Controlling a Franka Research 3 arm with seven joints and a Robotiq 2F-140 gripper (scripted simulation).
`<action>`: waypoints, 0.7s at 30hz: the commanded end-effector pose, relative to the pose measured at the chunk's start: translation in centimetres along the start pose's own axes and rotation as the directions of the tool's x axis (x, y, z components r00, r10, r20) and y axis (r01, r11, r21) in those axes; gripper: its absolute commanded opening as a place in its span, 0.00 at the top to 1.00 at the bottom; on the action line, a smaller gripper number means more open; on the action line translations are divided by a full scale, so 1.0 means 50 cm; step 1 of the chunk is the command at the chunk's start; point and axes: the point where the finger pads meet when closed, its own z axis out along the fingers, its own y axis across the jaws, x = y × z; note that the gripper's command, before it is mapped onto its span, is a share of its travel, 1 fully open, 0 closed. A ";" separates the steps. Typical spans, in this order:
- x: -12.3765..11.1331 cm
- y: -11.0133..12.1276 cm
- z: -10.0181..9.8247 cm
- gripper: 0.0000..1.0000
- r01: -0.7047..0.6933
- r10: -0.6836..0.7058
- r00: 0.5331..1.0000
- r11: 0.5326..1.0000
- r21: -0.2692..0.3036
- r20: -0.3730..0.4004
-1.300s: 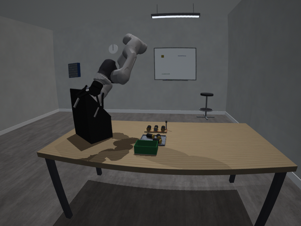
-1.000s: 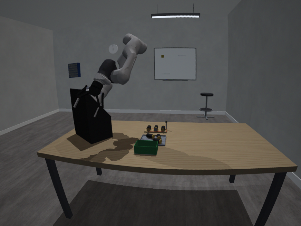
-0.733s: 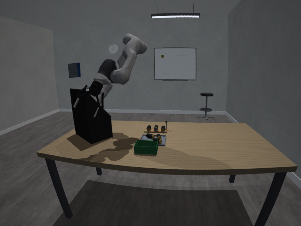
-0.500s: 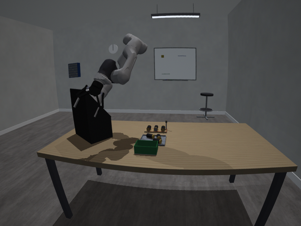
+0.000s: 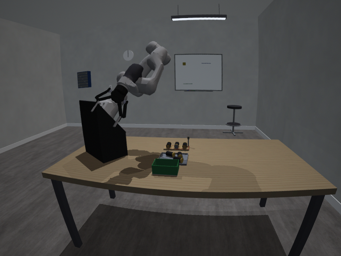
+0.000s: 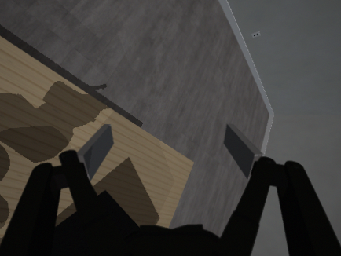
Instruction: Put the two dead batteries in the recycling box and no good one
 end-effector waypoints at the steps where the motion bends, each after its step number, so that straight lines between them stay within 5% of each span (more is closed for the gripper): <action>1: 0.071 -0.043 -0.056 0.00 0.212 -0.213 0.976 0.977 -0.038 -0.051; 5: 0.157 -0.140 -0.146 0.00 0.466 -0.475 0.872 0.880 -0.094 -0.121; 10: 0.219 -0.316 -0.263 0.00 0.748 -0.763 0.611 0.644 -0.162 -0.212; 12: 0.219 -0.316 -0.263 0.00 0.748 -0.763 0.611 0.644 -0.162 -0.212; 16: 0.219 -0.498 -0.362 0.00 0.896 -0.901 0.326 0.391 -0.210 -0.285; 21: 0.200 -0.594 -0.460 0.00 0.965 -0.925 -0.043 0.059 -0.254 -0.377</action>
